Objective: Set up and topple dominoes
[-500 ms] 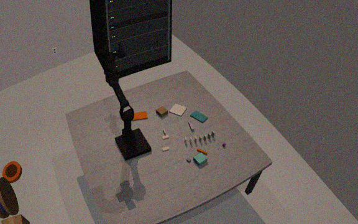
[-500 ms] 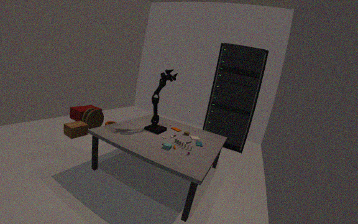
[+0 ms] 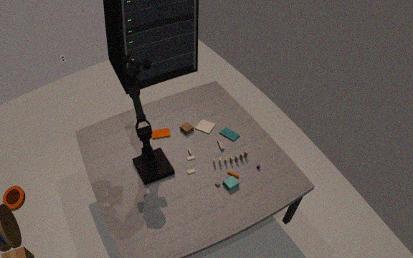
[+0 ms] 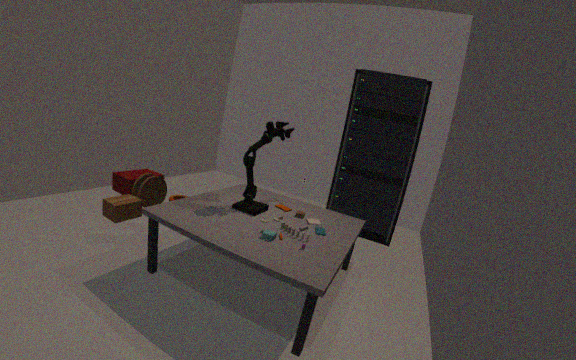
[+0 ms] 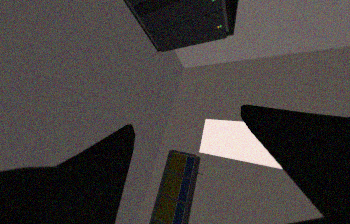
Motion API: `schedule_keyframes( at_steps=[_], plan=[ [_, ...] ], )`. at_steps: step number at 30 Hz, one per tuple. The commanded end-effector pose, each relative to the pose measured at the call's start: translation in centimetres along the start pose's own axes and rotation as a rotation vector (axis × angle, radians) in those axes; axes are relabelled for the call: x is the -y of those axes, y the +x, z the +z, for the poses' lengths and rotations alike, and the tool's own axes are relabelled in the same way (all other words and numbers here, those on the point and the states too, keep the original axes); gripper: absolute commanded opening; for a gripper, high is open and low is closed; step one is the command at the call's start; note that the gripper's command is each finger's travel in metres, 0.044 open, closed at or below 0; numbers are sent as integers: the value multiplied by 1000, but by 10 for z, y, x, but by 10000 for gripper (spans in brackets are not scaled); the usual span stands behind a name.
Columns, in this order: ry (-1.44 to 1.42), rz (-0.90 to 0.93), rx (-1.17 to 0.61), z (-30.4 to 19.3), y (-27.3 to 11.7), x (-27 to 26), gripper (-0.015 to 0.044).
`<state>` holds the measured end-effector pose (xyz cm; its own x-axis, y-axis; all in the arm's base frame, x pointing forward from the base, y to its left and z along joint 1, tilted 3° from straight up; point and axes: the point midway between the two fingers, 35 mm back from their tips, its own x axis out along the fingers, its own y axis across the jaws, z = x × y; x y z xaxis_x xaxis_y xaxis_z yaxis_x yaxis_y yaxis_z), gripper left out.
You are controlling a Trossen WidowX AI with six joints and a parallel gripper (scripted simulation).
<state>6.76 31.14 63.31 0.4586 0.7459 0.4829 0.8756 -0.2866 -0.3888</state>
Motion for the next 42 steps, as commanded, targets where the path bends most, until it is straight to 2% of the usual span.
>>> schedule_keyframes(
  at_steps=[1,10,16,20,26,32,37,42],
  plan=[
    [-87,85,105,44,16,-41,440],
    [-271,329,359,120,19,-160,440],
    [-314,478,491,146,2,-230,440],
    [-356,607,638,170,-25,-291,440],
    [-352,809,856,195,-85,-374,440],
    [-253,1024,1044,206,-164,-438,440],
    [-130,1185,1222,215,-241,-472,440],
    [50,1320,1410,225,-322,-484,440]
  ],
)
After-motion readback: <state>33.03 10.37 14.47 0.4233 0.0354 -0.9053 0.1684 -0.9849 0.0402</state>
